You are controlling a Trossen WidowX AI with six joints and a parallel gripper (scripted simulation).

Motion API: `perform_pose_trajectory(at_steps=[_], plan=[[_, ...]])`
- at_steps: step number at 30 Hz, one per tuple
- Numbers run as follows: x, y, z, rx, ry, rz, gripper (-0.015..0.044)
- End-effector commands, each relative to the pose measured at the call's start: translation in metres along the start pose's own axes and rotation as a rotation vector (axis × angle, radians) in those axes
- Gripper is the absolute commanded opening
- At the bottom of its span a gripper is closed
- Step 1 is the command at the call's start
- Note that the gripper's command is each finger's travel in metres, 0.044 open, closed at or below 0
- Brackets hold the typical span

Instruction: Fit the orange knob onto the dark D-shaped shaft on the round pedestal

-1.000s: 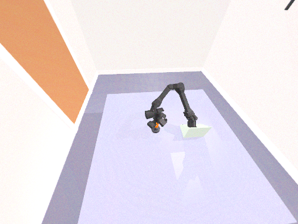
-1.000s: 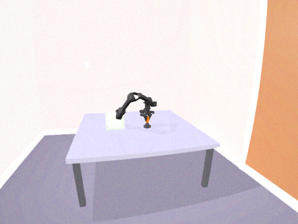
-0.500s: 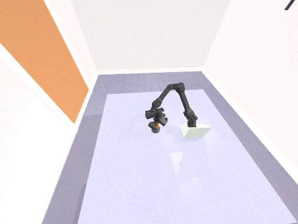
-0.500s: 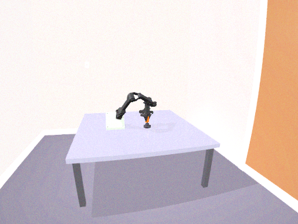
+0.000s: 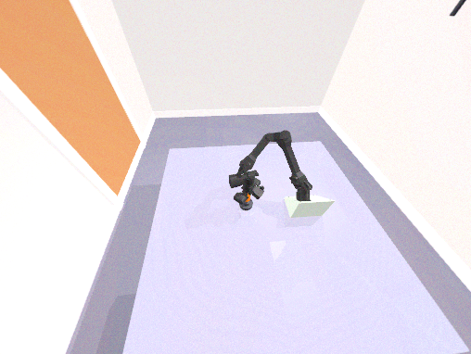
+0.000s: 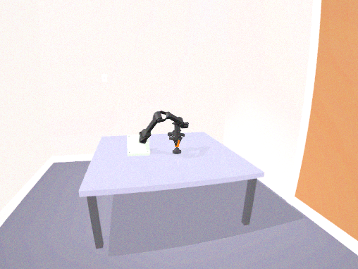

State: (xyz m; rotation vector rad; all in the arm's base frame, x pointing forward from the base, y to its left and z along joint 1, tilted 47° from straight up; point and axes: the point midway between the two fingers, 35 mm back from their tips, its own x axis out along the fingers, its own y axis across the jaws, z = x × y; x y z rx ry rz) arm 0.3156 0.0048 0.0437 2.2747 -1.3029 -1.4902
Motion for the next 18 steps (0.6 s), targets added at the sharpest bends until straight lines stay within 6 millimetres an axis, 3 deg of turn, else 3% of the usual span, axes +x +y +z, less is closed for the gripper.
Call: perform_pose_trajectory(at_steps=[1, 18], plan=[[0.0003, -0.0005, -0.0003, -0.005, 0.003, -0.001, 0.0], [-0.0041, 0.0002, 0.004, -0.058, 0.003, -0.001, 0.0]])
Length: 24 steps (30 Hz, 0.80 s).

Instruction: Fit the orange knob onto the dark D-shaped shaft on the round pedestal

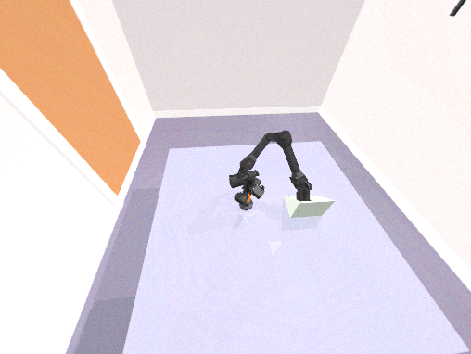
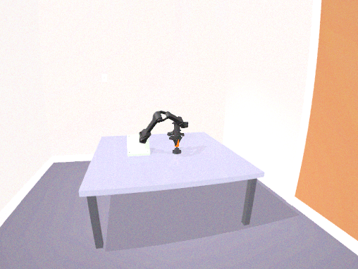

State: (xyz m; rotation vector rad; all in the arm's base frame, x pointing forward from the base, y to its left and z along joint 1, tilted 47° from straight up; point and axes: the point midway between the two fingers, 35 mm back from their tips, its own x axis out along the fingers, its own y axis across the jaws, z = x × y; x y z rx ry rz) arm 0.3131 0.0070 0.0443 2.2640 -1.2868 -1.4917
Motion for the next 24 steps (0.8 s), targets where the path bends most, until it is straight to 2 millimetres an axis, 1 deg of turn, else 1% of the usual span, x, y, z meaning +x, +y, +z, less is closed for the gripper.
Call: perform_pose_trajectory(at_steps=[1, 4, 5, 21, 24], plan=[[-0.0017, -0.0002, 0.0019, -0.074, 0.001, -0.003, 0.0], [-0.0006, -0.0005, 0.0037, -0.187, 0.001, -0.003, 0.0], [-0.0001, -0.0006, 0.0038, -0.195, 0.001, -0.003, 0.0], [-0.0003, -0.0008, -0.0006, -0.198, 0.001, -0.003, 0.0], [0.0025, -0.0009, -0.0005, -0.198, 0.001, -0.003, 0.0]])
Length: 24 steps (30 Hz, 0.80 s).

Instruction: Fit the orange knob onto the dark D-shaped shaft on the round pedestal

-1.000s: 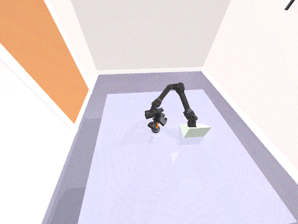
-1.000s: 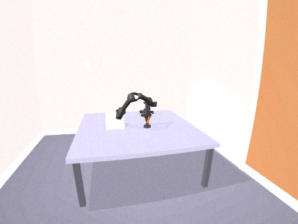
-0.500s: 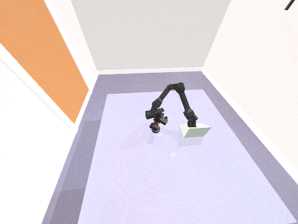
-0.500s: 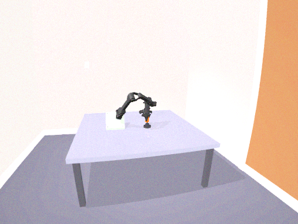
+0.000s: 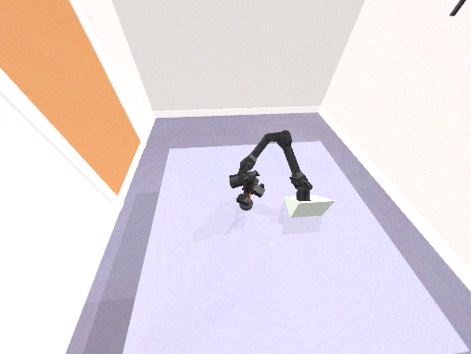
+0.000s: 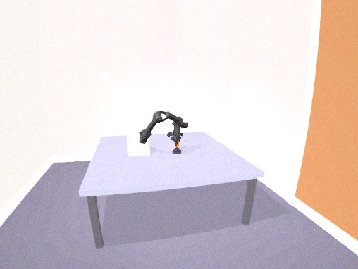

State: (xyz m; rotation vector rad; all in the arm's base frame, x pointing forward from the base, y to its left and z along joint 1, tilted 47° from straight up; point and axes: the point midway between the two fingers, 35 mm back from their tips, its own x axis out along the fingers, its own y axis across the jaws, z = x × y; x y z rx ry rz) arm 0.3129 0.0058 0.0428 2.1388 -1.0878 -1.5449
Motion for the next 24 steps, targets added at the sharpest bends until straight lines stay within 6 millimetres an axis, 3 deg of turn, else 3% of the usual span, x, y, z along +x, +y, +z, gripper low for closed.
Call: perform_pose_trajectory(at_steps=[1, 13, 19, 24], plan=[[0.0012, -0.001, -0.0011, -0.002, 0.003, -0.003, 0.0], [-0.0035, -0.0018, 0.0, -0.01, 0.002, -0.003, 0.0], [-0.0028, -0.0023, -0.0003, -0.201, 0.003, -0.003, 0.0], [-0.0006, -0.0019, -0.0005, -0.211, 0.003, -0.003, 0.0]])
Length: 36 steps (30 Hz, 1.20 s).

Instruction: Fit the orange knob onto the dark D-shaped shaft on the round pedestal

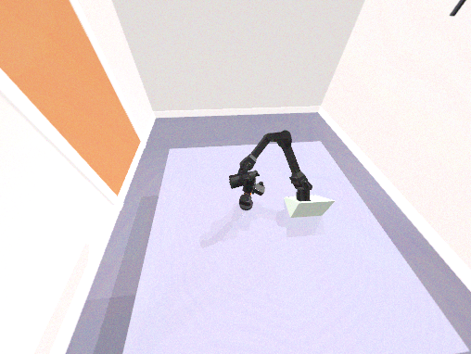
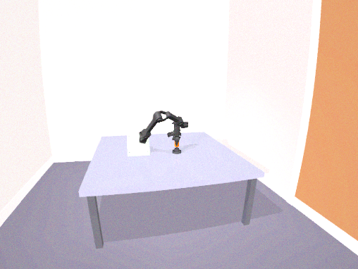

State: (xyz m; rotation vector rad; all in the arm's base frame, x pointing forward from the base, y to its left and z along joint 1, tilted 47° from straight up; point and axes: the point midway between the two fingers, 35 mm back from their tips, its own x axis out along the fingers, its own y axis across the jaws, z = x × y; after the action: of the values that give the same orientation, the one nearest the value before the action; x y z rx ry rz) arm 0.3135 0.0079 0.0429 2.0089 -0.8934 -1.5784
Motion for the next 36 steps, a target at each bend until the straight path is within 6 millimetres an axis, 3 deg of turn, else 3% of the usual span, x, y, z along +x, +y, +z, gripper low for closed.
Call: perform_pose_trajectory(at_steps=[1, 28, 36], plan=[[0.0012, 0.0, -0.0002, -0.014, 0.001, -0.002, 0.0], [-0.0023, 0.0015, 0.0023, -0.014, 0.001, -0.002, 0.0], [-0.0017, 0.0009, -0.0002, -0.221, 0.001, -0.002, 0.0]])
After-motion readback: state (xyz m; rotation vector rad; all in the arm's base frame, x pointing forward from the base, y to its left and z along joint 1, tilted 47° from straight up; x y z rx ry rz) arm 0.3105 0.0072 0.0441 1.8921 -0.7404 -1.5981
